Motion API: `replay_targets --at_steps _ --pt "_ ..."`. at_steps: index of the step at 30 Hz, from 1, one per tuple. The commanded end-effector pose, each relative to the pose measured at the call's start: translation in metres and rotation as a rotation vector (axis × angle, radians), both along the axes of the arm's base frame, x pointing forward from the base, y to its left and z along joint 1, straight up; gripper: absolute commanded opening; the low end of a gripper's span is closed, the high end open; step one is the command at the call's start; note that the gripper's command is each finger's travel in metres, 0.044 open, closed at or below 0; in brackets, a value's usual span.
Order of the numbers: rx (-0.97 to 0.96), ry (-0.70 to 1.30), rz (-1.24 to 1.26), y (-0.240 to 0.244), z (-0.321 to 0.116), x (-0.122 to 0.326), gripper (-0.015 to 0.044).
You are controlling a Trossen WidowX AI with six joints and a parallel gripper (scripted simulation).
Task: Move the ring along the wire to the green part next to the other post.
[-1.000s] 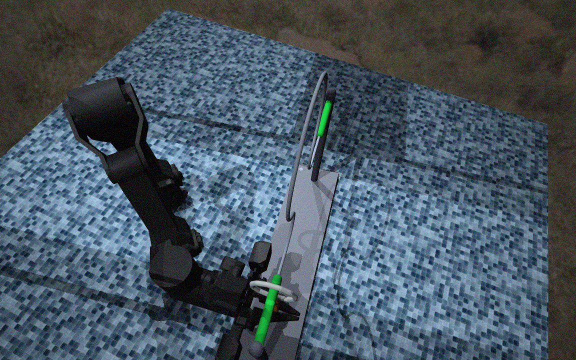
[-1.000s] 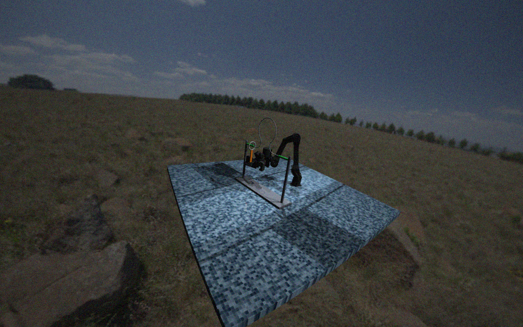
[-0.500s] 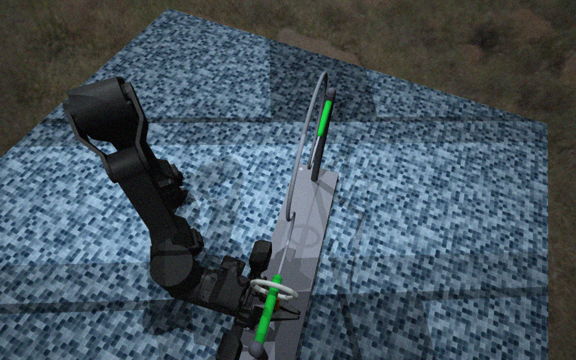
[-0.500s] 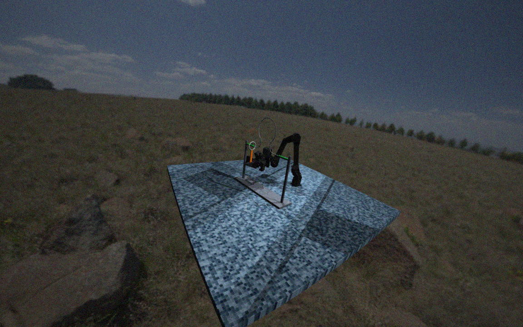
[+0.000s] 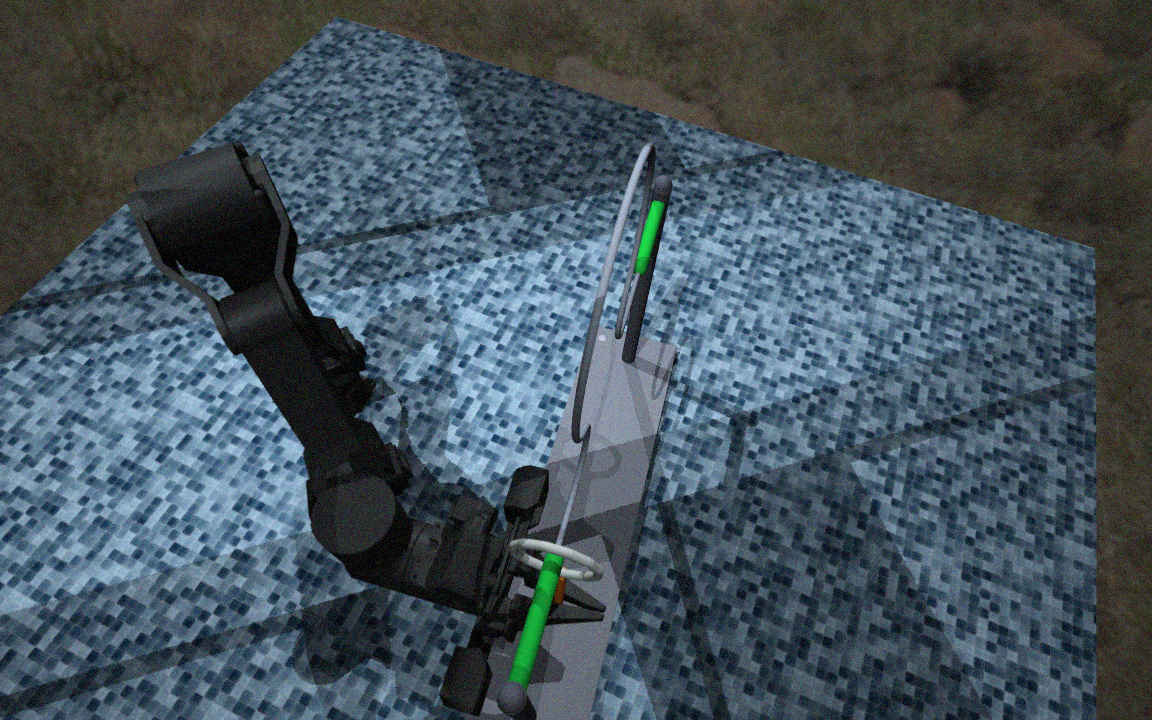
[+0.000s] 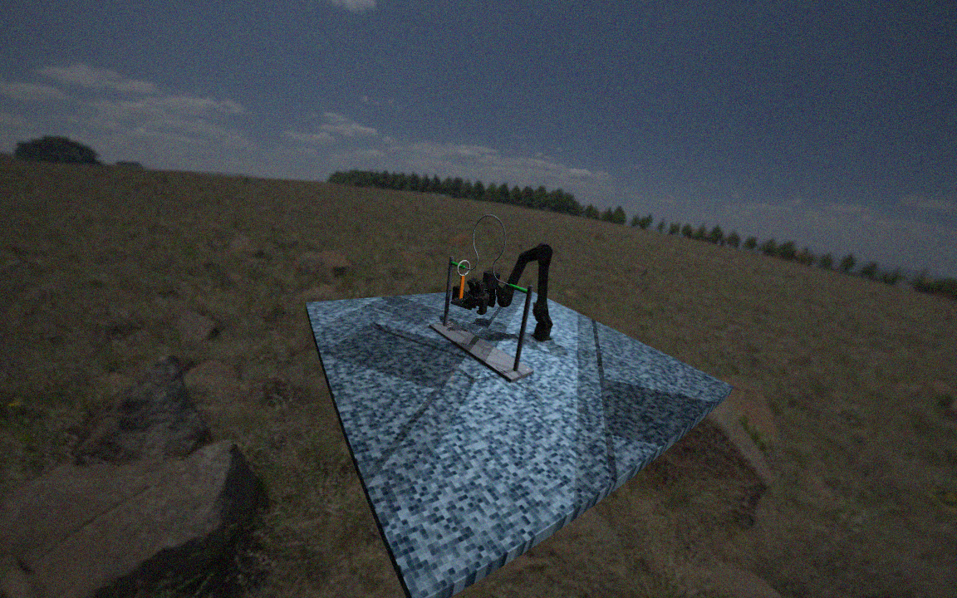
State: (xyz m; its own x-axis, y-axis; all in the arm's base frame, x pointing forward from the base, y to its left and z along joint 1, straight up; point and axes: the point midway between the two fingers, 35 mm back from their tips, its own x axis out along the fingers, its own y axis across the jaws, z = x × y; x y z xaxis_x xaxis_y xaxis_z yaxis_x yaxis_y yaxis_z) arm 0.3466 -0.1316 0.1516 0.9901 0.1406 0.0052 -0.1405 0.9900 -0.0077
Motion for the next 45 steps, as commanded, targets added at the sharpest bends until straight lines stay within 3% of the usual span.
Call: replay_targets --at_steps 1,20,45 --pt "-0.002 -0.008 -0.003 0.005 0.003 -0.001 -0.0150" --pt "0.061 0.002 -0.001 0.032 0.003 -0.004 -0.0150" --pt "0.360 0.109 0.017 0.088 0.014 -0.020 -0.0150"
